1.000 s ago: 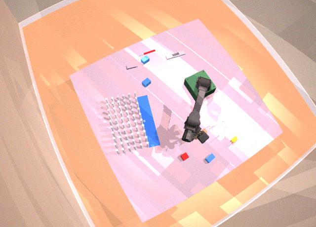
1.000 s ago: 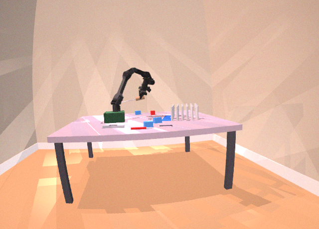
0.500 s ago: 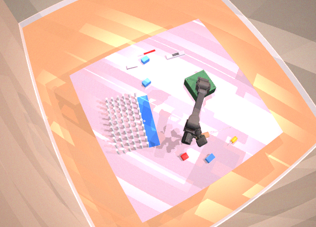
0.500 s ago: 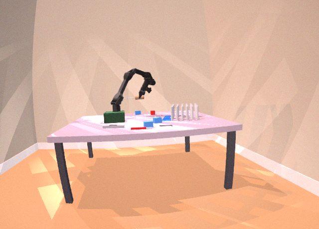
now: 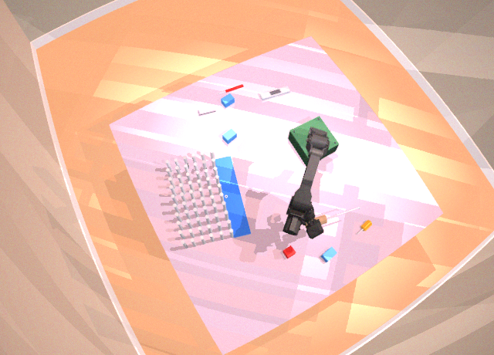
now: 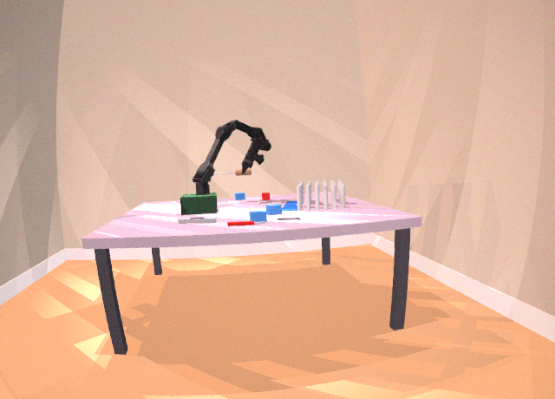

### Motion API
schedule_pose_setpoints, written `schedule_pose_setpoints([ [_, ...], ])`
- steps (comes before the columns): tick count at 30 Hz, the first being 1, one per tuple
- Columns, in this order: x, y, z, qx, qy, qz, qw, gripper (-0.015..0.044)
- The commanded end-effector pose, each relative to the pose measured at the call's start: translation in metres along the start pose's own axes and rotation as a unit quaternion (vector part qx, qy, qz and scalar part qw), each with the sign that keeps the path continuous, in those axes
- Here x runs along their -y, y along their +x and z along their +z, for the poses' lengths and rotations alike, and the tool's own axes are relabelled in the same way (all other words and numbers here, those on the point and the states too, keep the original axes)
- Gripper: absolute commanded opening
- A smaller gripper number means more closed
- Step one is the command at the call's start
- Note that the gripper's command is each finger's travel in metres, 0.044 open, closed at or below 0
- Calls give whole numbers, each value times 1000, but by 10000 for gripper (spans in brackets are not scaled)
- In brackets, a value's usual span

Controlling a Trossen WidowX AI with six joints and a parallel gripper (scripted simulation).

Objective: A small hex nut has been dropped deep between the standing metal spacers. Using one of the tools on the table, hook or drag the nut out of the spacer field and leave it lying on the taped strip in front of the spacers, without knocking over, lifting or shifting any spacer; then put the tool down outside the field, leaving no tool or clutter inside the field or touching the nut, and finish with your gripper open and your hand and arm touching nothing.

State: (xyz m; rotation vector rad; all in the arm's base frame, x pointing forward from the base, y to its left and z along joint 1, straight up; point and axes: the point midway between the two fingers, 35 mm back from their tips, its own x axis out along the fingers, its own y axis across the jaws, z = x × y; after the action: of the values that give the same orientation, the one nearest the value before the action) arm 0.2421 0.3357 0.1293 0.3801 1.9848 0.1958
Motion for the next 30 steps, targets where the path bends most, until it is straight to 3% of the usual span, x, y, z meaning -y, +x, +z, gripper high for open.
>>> schedule_pose_setpoints([
  [1,0,4,2,-4,3,3,1000,0],
  [30,5,31,19,-3,3,3,1000,0],
])
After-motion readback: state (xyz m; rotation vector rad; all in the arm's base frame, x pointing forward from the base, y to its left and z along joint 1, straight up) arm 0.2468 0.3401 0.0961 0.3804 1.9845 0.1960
